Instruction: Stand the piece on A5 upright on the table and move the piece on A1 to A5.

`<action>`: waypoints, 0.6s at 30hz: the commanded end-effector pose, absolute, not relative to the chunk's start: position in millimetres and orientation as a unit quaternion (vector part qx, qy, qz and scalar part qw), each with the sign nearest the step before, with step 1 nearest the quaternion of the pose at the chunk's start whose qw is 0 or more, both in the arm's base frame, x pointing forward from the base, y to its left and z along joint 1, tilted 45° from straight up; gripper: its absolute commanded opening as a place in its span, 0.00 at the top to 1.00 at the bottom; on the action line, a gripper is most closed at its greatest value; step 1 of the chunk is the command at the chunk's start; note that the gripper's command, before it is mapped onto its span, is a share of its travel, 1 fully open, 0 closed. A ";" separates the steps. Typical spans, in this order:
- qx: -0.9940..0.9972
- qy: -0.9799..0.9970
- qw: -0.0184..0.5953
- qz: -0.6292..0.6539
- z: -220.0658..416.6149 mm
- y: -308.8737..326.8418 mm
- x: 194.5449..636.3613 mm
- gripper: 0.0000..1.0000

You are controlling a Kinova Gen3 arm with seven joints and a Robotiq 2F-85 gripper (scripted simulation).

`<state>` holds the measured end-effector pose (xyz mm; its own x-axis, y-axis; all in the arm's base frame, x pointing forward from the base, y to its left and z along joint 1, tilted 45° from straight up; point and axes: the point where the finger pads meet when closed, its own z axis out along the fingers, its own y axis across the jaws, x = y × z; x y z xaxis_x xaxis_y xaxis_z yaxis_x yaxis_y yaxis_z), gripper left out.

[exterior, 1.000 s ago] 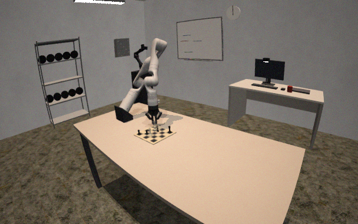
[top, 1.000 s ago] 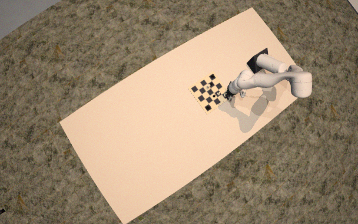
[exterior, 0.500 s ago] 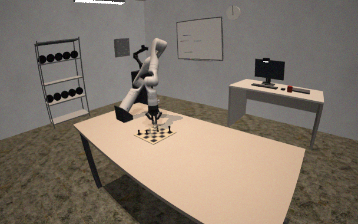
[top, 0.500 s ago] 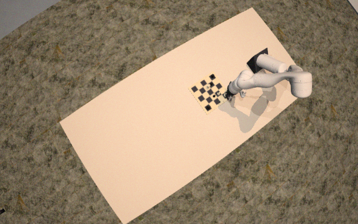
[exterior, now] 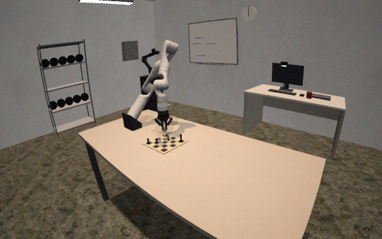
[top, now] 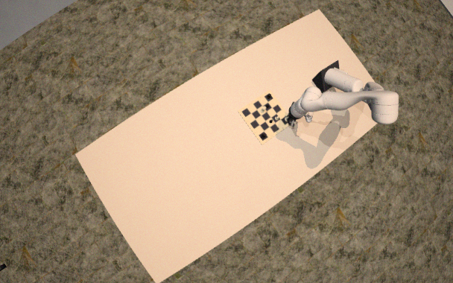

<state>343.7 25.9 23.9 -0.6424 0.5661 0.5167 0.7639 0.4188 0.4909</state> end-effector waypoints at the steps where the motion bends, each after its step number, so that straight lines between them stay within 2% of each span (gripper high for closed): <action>1: -0.402 -0.832 0.129 -0.359 33.1 14.1 346.9 1.00; 18: -0.402 -0.832 0.129 -0.359 80.7 -33.1 341.8 1.00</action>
<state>338.8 -25.9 75.9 -0.6427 0.5657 0.5167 0.7637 0.4194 0.4908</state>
